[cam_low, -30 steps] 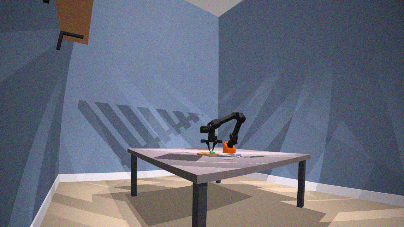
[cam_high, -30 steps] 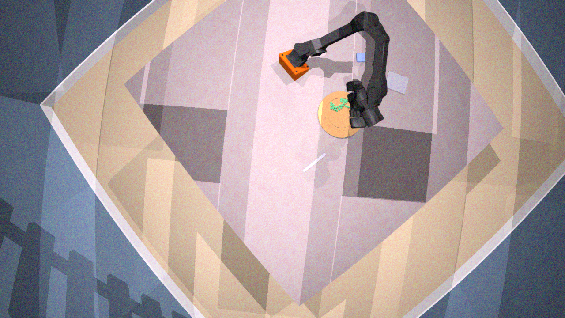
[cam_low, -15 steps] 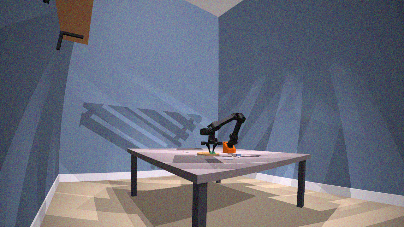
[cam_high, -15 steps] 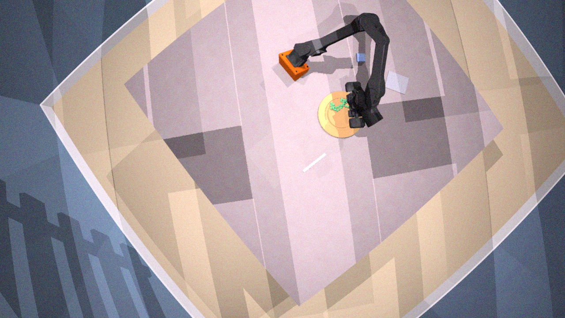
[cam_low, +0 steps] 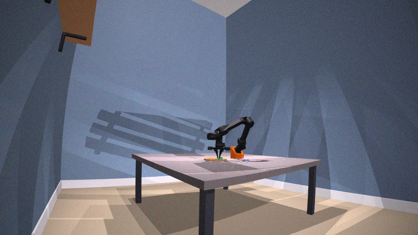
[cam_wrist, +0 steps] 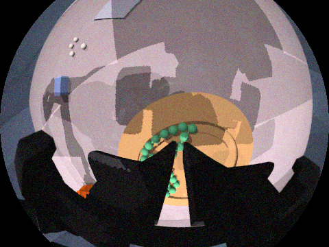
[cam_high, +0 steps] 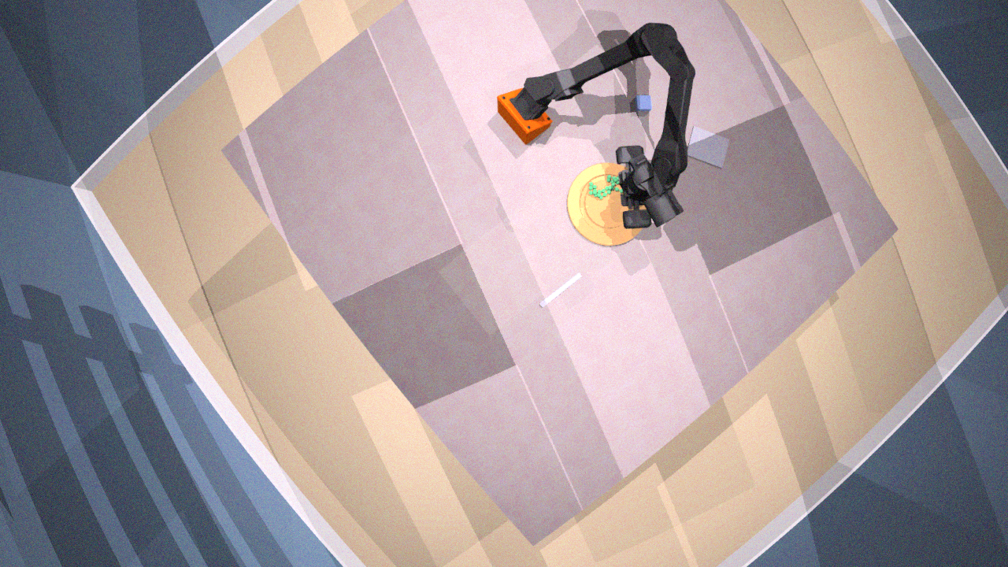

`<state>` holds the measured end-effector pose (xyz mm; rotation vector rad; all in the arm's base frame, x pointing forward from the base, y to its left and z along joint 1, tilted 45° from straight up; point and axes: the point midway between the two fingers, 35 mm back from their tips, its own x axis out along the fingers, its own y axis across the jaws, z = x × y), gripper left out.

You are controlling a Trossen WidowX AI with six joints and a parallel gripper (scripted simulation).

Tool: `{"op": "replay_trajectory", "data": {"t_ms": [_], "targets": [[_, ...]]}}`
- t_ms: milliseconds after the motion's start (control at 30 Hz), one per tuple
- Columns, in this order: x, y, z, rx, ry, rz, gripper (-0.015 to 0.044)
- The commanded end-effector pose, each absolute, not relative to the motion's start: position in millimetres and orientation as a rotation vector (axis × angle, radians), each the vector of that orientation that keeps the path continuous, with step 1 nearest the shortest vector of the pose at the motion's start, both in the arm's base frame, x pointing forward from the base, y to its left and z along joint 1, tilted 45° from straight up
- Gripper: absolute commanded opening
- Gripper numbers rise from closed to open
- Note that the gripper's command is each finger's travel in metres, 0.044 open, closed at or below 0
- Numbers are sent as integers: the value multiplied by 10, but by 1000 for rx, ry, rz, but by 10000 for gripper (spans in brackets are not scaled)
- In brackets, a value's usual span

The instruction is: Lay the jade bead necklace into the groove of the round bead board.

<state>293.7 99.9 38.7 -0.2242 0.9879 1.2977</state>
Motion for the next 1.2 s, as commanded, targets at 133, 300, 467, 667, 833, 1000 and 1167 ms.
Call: {"op": "replay_trajectory", "data": {"t_ms": [133, 300, 467, 667, 833, 1000, 1167], "targets": [[2939, 999, 390, -225, 987, 1298, 0], [2939, 999, 390, -225, 987, 1298, 0], [2939, 999, 390, -225, 987, 1298, 0], [2929, 957, 430, -215, 992, 1297, 0], [3009, 960, 431, -215, 992, 1297, 0], [3171, 967, 430, -216, 991, 1297, 0], [3323, 975, 423, -216, 990, 1297, 0]]}}
